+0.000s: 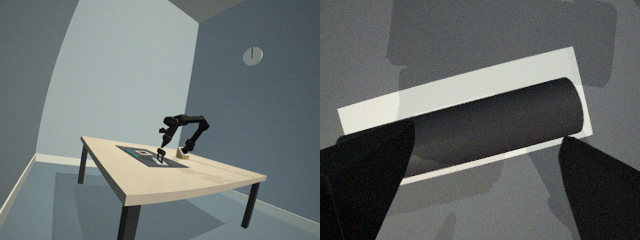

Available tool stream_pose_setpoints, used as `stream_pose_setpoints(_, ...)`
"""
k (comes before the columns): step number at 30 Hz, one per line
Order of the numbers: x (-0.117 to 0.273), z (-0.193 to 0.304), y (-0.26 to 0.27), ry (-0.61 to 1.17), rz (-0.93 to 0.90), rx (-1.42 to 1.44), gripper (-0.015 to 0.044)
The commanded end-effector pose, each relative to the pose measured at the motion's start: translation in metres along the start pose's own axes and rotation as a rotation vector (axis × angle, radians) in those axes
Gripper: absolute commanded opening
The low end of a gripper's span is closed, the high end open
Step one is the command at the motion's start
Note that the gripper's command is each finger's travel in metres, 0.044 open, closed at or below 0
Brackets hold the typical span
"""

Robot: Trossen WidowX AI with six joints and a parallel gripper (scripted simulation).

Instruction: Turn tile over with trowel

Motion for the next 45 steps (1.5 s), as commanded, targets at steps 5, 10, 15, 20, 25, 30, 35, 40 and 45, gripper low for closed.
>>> stream_pose_setpoints(5,-0.004,0.013,-0.001,-0.07,-0.009,0.274,0.03)
stream_pose_setpoints(10,-0.006,0.02,-0.003,-0.124,-0.005,0.426,0.03)
stream_pose_setpoints(15,-0.007,0.025,-0.005,-0.184,0.008,0.569,0.03)
stream_pose_setpoints(20,-0.008,0.032,-0.008,-0.237,0.023,0.723,0.03)
stream_pose_setpoints(25,-0.012,0.039,-0.012,-0.284,0.043,0.886,0.03)
stream_pose_setpoints(30,-0.015,0.046,-0.016,-0.332,0.068,1.047,0.03)
stream_pose_setpoints(35,-0.018,0.053,-0.02,-0.38,0.1,1.205,0.03)
stream_pose_setpoints(40,-0.021,0.061,-0.025,-0.428,0.137,1.361,0.03)
stream_pose_setpoints(45,-0.023,0.068,-0.03,-0.475,0.181,1.513,0.03)
Point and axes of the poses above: the point midway between the two fingers, 35 mm back from their tips, its own x axis back along the fingers, its own y axis across the jaws, z = x × y, the point moved 10 cm from there along x, back along the fingers, and after that the axes turned 4 degrees about x, right-handed, at the moved point
